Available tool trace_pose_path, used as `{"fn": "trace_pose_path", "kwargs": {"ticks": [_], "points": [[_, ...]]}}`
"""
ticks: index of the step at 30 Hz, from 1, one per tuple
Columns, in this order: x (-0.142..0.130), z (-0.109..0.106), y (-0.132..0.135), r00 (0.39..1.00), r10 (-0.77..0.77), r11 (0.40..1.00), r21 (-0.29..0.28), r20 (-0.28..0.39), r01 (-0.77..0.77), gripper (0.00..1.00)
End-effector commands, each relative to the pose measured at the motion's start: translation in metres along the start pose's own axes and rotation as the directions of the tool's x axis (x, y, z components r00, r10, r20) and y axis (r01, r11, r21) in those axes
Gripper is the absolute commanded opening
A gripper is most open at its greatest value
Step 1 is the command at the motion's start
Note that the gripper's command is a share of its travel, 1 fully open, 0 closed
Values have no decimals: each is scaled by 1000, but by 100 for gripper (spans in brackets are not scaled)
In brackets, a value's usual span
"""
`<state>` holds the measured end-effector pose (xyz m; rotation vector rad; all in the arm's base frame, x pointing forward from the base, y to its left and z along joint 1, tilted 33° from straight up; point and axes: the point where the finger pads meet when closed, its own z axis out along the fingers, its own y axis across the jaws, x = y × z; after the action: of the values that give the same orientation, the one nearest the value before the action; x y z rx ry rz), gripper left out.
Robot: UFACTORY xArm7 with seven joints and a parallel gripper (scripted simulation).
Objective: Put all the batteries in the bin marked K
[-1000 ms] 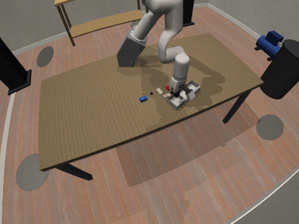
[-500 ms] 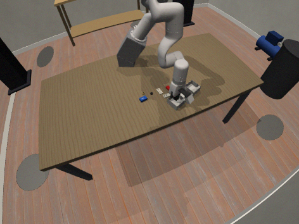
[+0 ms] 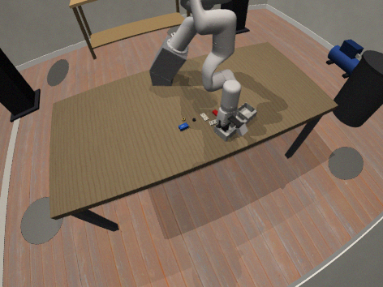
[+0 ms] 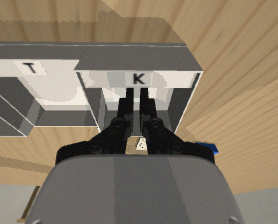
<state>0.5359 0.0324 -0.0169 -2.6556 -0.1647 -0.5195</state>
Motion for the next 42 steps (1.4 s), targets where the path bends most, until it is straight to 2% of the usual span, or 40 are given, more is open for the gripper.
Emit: {"fn": "trace_pose_path", "kwargs": {"ticks": [1, 42], "points": [[1, -1, 1, 1000, 0, 1000, -2, -2, 0, 7], [1, -5, 1, 1000, 0, 1000, -2, -2, 0, 7]]}}
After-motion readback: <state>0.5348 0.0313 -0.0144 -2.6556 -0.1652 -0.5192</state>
